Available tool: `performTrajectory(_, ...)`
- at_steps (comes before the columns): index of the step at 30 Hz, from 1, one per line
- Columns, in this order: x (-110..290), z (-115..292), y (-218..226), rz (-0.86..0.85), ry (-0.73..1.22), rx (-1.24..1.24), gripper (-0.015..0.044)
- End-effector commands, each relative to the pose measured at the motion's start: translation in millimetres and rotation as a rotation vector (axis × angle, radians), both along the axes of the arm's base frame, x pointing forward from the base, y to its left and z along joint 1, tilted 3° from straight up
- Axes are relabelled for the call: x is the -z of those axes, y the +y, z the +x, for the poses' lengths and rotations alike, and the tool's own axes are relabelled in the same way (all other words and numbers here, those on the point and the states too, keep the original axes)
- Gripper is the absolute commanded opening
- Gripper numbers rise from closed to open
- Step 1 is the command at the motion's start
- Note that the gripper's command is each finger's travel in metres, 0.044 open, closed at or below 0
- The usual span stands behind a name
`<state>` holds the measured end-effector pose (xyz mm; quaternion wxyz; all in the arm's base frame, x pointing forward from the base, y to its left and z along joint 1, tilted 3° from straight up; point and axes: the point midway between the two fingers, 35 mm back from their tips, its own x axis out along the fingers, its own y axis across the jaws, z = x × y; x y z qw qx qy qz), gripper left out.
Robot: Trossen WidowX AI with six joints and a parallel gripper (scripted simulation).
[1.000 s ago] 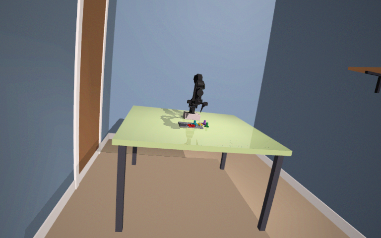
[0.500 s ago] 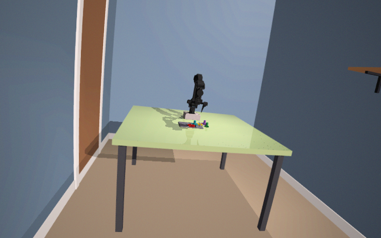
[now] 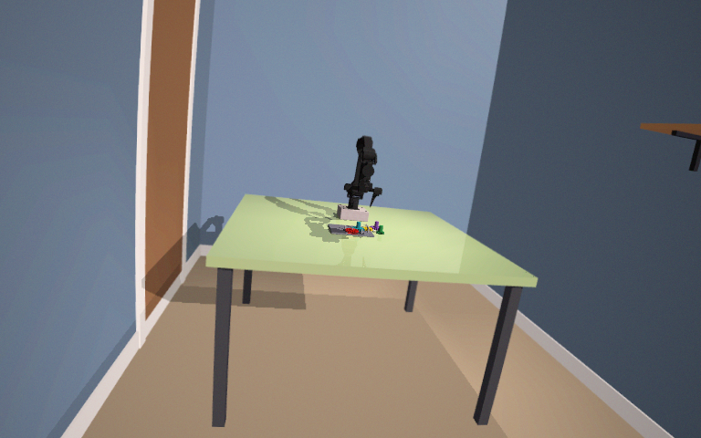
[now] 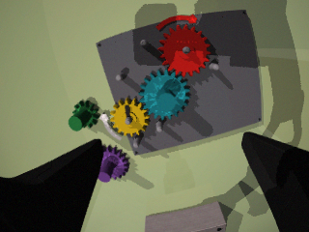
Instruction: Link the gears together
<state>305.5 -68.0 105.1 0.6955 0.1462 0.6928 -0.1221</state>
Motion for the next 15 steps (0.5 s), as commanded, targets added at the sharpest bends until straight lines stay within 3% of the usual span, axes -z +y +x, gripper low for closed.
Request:
performTrajectory(1,-0.3,-0.5,-0.1,0.0,0.002,-0.003,0.044)
performTrajectory(15,-2.2,1.9,9.5,-0.001,0.0,-0.003,0.044)
